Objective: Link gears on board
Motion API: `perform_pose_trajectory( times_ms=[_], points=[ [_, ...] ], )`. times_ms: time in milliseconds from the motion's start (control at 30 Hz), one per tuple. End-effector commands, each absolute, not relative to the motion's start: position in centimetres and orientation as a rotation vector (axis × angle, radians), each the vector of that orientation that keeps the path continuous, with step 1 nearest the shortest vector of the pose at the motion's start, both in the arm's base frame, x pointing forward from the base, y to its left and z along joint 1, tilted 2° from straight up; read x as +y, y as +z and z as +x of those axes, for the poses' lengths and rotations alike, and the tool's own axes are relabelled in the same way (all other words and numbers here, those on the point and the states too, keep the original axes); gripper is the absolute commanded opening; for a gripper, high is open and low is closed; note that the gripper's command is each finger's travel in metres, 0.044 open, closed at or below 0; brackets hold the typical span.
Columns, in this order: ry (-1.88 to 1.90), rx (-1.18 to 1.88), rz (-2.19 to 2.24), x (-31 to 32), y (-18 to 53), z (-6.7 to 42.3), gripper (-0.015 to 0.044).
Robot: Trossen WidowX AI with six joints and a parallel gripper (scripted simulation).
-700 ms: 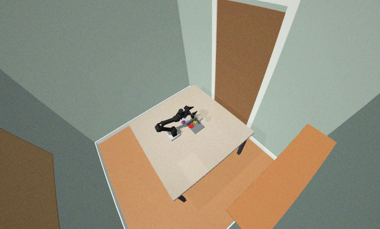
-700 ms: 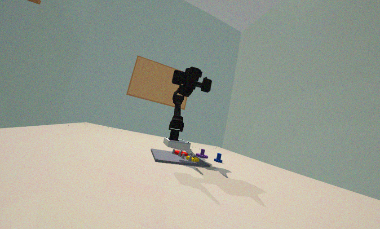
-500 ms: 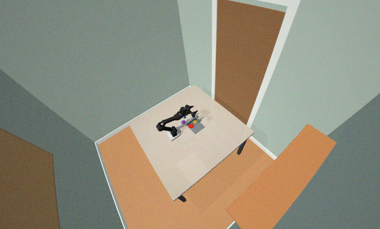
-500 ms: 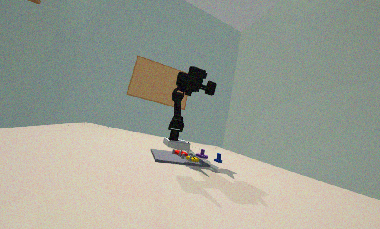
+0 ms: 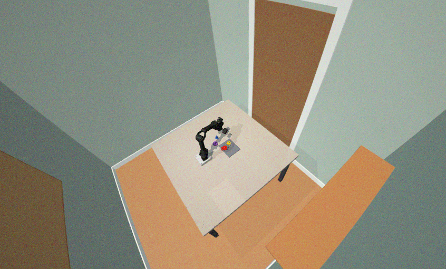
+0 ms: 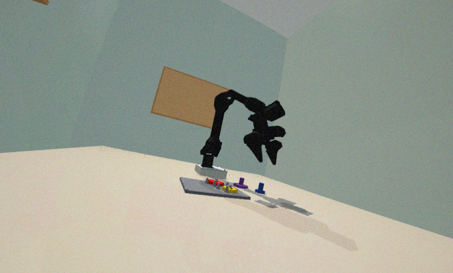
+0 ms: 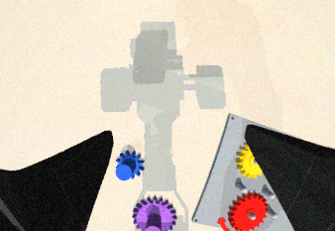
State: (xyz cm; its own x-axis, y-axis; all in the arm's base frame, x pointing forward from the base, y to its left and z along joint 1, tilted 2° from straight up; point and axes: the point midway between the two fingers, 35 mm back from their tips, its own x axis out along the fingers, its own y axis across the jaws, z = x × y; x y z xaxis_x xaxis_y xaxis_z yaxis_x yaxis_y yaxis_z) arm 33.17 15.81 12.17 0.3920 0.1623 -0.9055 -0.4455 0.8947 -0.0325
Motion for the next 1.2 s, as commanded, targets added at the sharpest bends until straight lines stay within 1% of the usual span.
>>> perform_pose_trajectory(
  times_ms=[0, 67, 133, 1167],
  points=[
    [0.449, 1.345, -0.423, 18.4, 8.6, 30.1, 0.044],
    [0.471, 1.455, -0.496, 19.4, 7.2, 28.4, 0.044],
    [0.477, 1.493, -0.523, 19.6, 6.7, 27.3, 0.044],
    [0.477, 1.493, -0.524, 19.4, 2.5, 27.2, 0.044]
  ],
)
